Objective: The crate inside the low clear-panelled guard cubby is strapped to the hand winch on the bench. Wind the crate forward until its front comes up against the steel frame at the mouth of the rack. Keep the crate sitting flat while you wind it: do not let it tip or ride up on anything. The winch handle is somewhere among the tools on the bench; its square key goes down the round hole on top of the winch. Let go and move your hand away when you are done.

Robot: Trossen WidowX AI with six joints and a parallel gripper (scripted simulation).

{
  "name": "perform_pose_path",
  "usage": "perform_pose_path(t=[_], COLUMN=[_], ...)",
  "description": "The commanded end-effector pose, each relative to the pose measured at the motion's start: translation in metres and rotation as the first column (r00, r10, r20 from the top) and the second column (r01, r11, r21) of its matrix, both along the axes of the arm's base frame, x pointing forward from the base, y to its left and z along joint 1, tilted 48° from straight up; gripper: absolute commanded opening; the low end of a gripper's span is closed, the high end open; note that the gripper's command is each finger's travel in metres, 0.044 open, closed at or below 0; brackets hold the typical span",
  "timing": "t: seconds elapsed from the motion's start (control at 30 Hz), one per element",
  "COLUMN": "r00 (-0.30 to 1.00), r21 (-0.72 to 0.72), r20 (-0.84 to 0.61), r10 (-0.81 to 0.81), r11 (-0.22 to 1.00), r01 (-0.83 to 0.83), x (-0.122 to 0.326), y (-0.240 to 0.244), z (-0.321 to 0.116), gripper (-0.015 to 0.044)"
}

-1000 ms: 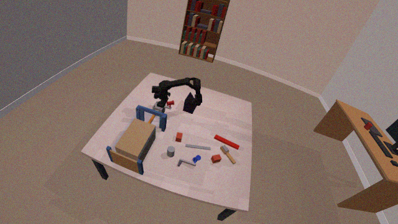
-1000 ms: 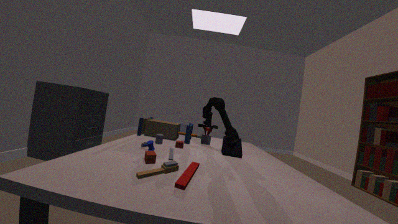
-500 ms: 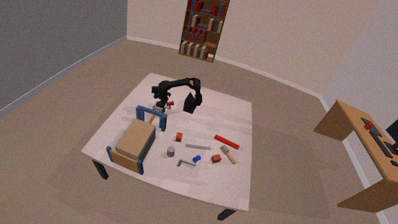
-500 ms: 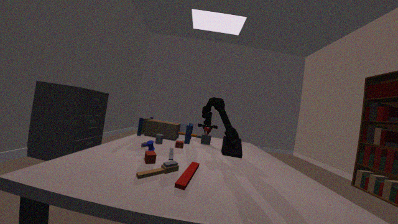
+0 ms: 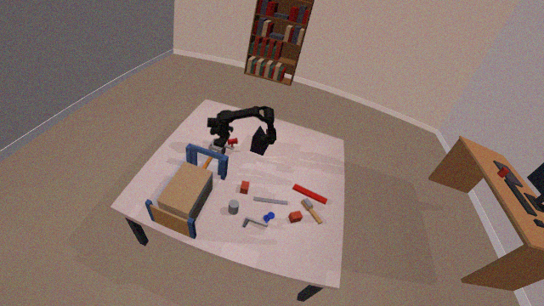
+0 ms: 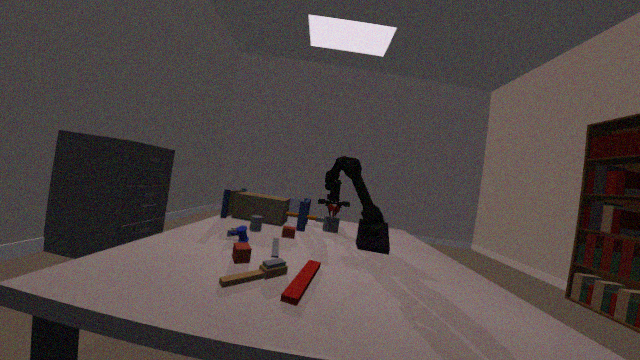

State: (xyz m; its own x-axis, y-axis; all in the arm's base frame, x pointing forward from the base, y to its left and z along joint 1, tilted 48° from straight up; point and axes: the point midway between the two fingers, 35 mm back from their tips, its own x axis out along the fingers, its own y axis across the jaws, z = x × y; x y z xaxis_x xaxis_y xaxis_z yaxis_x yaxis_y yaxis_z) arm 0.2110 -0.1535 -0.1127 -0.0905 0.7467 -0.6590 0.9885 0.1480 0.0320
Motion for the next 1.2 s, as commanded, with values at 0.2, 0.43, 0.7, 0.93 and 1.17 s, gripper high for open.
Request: perform_pose_path(t=[0.2,0.43,0.7,0.93,1.17], r00=[1.0,0.997,0.999,1.0,0.997], r21=[0.002,-0.001,0.0,0.004,0.004], r20=[-0.029,-0.06,-0.045,0.009,0.043], r10=[-0.01,-0.04,-0.025,0.025,0.057], r11=[1.0,0.999,1.0,1.0,0.998], r01=[0.01,0.04,0.025,-0.025,-0.057], x=[-0.0003,0.0016,0.0007,-0.0023,-0.0042], y=[0.0029,0.0029,0.0028,0.0026,0.0024], z=[-0.0029,-0.0027,-0.0028,-0.003,-0.0033], gripper=[0.0,0.0,0.0,0.0,0.0])
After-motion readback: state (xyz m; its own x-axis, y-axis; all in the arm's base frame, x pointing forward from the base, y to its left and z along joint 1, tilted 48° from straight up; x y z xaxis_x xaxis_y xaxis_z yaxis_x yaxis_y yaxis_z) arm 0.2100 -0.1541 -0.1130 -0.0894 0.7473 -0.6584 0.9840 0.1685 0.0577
